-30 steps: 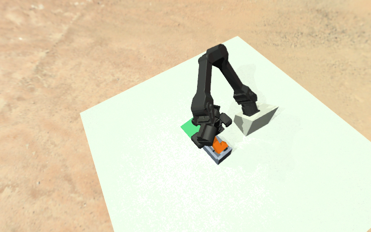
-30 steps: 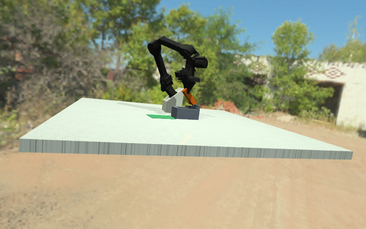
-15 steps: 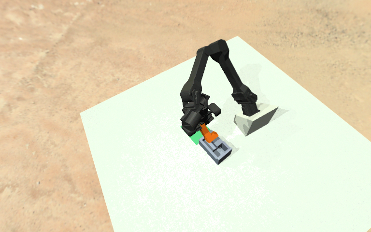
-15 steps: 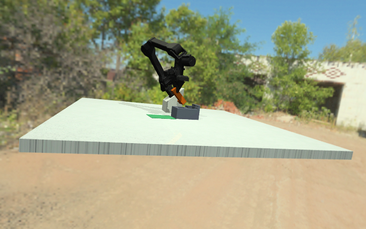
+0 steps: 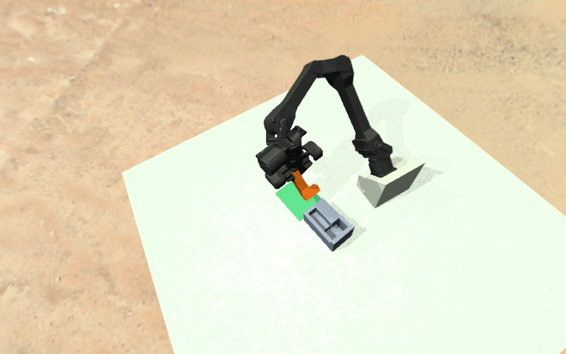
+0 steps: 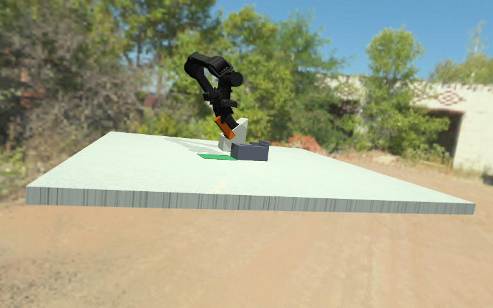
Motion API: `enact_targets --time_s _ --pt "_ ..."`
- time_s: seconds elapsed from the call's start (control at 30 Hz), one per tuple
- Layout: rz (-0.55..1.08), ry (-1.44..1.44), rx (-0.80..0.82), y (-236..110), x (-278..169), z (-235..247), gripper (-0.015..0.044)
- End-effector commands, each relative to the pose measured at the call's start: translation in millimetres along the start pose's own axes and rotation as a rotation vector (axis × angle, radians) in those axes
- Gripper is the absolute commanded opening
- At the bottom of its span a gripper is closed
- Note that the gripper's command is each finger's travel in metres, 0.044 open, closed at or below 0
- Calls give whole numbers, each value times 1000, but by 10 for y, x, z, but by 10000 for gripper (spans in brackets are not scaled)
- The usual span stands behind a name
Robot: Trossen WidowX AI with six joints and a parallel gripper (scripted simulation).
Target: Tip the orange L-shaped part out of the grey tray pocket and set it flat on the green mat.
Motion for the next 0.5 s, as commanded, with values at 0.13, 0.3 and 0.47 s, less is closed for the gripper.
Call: enact_targets --time_s 0.13,0.3,0.47 --pt "-6 7 11 -31 194 -21 0" --pt "-6 7 11 6 194 -19 0" --pt "-6 7 11 84 195 -17 0"
Point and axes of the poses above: the point midway between the two fingers, 35 mm back from their tips, its own y axis out along the fingers, its own z axis across the jaws, x = y × z, the point moved 4 cm from there along -y, back along the fingers, and after that the axes turned 1 degree about y, right-handed, at the moved point
